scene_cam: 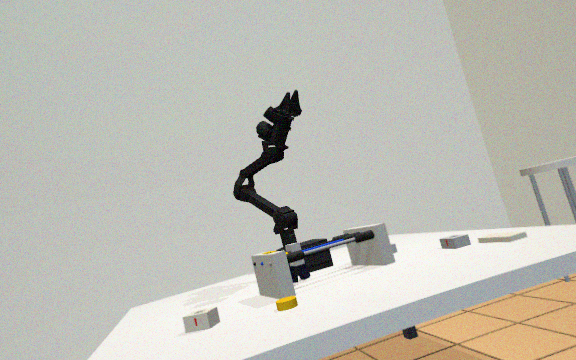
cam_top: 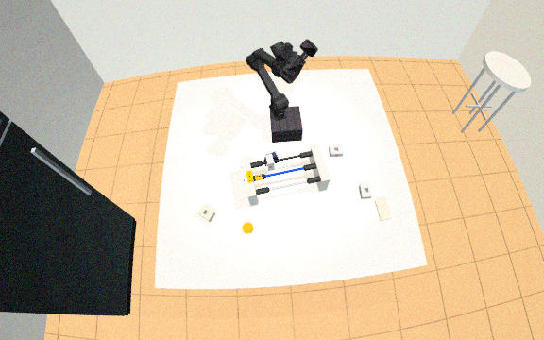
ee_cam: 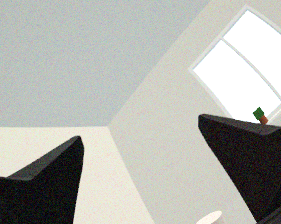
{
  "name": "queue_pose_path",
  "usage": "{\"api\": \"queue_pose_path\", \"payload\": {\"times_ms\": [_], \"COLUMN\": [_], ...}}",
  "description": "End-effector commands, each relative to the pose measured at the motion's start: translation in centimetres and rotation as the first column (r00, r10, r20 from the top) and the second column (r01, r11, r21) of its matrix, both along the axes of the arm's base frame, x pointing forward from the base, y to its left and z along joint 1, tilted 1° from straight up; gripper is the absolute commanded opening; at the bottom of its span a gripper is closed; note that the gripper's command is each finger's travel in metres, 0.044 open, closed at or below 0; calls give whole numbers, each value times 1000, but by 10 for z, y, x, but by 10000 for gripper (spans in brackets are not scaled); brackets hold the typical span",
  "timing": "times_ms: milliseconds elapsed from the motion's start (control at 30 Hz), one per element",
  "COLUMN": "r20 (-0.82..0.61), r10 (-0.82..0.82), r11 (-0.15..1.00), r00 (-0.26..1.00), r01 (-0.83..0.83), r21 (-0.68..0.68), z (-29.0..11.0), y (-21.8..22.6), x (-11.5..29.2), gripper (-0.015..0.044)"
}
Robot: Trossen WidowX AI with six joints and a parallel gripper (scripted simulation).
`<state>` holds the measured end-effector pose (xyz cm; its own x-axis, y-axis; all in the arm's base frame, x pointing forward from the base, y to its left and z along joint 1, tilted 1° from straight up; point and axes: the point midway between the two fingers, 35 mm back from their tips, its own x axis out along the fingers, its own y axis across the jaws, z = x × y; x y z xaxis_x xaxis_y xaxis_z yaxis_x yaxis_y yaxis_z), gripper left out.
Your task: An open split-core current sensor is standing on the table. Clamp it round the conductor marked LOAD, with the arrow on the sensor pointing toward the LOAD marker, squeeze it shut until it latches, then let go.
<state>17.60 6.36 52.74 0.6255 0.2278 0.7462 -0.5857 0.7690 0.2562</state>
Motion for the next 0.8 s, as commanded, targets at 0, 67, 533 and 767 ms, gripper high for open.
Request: {"api": "queue_pose_path", "payload": {"times_ms": [0, 67, 533, 767], "r20": [-152, -226, -484, -650], "r10": [-160, -245, -586, -653], "r11": [981, 956, 769, 748], "r00": [975, 943, 651, 390], "r01": [140, 197, 257, 196], "r21": [-136, -216, -585, -634], "z": [-43, -68, -204, -250], "y": [-4, -9, -64, -115], "x": [48, 70, 140, 165], "gripper": [440, 440, 440, 440]}}
